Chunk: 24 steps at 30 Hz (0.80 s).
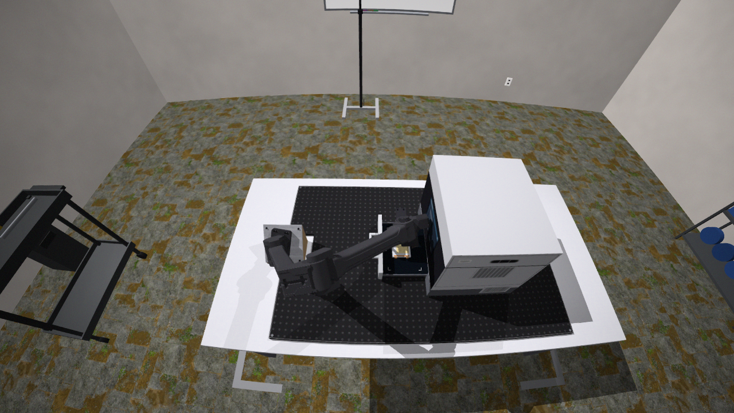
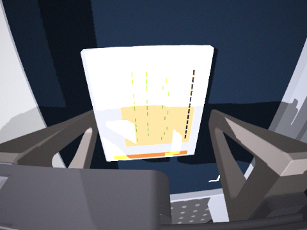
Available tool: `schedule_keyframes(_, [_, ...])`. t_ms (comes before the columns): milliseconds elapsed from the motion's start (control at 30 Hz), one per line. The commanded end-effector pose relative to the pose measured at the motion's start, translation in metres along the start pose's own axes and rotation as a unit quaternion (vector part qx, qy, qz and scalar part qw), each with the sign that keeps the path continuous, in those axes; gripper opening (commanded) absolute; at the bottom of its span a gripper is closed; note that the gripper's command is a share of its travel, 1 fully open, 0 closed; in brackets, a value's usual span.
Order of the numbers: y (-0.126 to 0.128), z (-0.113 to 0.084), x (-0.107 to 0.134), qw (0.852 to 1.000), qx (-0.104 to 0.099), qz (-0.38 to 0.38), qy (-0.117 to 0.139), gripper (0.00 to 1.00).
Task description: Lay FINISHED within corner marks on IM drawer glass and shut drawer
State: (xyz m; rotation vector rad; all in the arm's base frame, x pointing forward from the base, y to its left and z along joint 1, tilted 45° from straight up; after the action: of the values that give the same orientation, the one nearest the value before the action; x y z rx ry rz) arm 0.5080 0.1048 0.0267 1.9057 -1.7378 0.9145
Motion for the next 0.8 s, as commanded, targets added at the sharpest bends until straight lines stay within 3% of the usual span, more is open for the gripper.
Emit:
schedule_keyframes(0, [-0.019,-0.027,-0.001,0.999,0.040,0.009,-0.008,0.92])
schedule_keyframes(67, [-0.008,-0.021,-0.003,0.999,0.034,0.000,-0.005,0.92])
schedule_keyframes(200, [-0.008,-0.021,-0.003,0.999,0.041,0.000,-0.006,0.92])
schedule_keyframes(333, [-0.026,-0.029,0.000,0.998,0.054,0.013,-0.010,0.92])
schedule_keyframes(767, [-0.026,-0.029,-0.001,0.998,0.054,0.014,-0.010,0.92])
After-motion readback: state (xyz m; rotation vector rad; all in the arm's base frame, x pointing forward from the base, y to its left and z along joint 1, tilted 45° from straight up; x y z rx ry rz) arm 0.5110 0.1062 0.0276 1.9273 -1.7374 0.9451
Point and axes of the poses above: the point where the finger pads meet when closed, its own z axis out along the fingers, its own y axis across the jaws, x = y × z, the point moved 7 cm from there along -z, back along the fingers, and after that the axes turned 5 degrees about z, right-handed, at the moved point
